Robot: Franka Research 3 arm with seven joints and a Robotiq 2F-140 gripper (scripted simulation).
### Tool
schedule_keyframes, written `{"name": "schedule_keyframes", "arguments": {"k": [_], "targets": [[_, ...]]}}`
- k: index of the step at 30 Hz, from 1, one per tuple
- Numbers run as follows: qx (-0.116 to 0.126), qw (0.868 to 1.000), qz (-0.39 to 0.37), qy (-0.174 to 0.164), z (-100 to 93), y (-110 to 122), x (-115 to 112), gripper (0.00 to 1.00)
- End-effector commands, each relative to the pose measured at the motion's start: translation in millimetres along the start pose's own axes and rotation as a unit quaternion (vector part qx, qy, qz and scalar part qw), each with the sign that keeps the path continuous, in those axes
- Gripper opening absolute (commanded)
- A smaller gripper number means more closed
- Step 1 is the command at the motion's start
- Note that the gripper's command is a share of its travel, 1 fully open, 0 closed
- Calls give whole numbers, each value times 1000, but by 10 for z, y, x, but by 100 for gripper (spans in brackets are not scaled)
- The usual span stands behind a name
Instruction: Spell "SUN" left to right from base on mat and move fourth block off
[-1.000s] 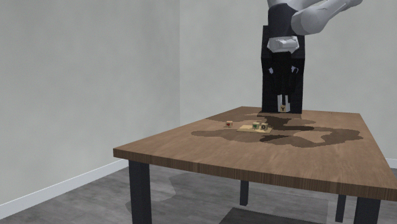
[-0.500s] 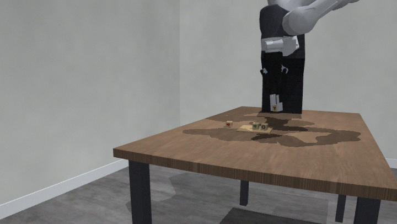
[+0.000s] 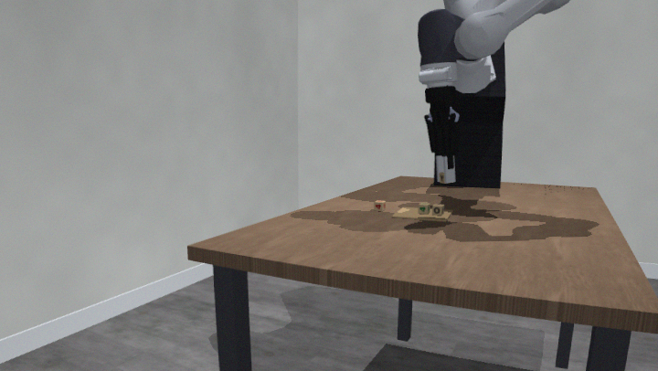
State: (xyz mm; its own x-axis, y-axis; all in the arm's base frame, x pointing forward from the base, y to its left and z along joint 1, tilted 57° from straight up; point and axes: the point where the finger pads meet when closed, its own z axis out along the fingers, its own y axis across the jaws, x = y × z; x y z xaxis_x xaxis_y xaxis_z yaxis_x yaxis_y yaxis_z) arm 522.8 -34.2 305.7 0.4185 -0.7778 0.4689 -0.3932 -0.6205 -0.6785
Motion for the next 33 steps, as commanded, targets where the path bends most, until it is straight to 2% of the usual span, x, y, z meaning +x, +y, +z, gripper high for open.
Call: {"name": "schedule_keyframes", "arguments": {"k": [1, 9, 17, 19, 20, 33], "targets": [[1, 998, 60, 7, -21, 67, 63, 13], [2, 990, 140, 12, -39, 269, 141, 13], [4, 976, 216, 19, -60, 471, 209, 13], [4, 976, 216, 19, -60, 471, 209, 13], [4, 970, 241, 21, -68, 539, 230, 13], [5, 932, 360, 36, -115, 898, 322, 13]]}}
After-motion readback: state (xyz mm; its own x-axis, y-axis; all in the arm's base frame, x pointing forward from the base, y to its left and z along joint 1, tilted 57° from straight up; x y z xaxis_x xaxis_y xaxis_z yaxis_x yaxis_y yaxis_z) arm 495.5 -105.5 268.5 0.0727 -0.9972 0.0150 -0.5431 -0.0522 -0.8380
